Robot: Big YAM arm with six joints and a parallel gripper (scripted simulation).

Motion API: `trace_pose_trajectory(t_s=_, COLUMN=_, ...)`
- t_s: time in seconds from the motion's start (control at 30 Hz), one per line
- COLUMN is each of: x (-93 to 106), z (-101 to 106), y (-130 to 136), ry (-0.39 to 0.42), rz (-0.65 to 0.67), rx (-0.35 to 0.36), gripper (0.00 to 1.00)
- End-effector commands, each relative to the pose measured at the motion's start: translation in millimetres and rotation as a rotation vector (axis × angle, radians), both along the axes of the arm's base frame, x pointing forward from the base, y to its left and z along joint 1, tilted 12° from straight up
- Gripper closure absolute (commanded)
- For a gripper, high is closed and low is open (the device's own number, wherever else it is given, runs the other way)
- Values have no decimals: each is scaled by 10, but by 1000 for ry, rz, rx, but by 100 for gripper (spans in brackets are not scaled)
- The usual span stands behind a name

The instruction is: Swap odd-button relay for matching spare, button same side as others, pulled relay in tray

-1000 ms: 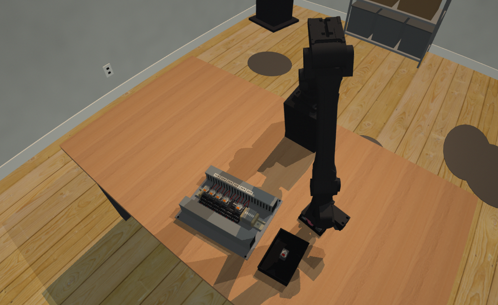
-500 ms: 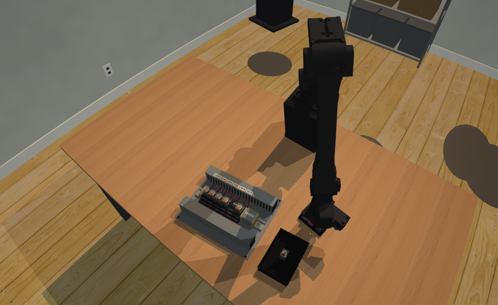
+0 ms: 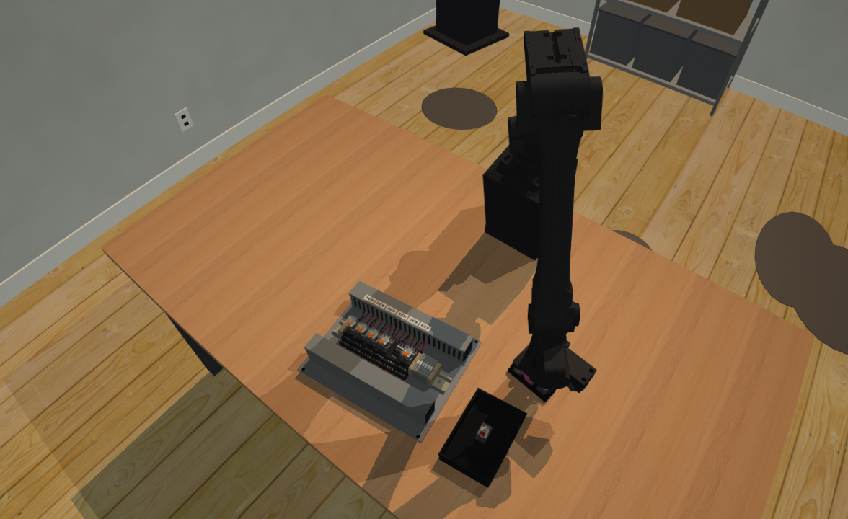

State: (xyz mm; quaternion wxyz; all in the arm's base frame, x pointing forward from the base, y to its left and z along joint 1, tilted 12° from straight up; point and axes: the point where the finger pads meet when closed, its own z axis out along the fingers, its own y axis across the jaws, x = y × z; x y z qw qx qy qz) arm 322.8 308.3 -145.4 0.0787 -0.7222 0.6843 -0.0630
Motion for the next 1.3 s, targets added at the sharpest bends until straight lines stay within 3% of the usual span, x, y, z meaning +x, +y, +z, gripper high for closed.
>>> trace_pose_trajectory(t_s=0.0, x=39, z=144, y=62, ry=-14, rz=10, rx=19, gripper=100)
trace_pose_trajectory(t_s=1.27, x=-18, z=343, y=75, ry=-15, rz=1, rx=22, gripper=100)
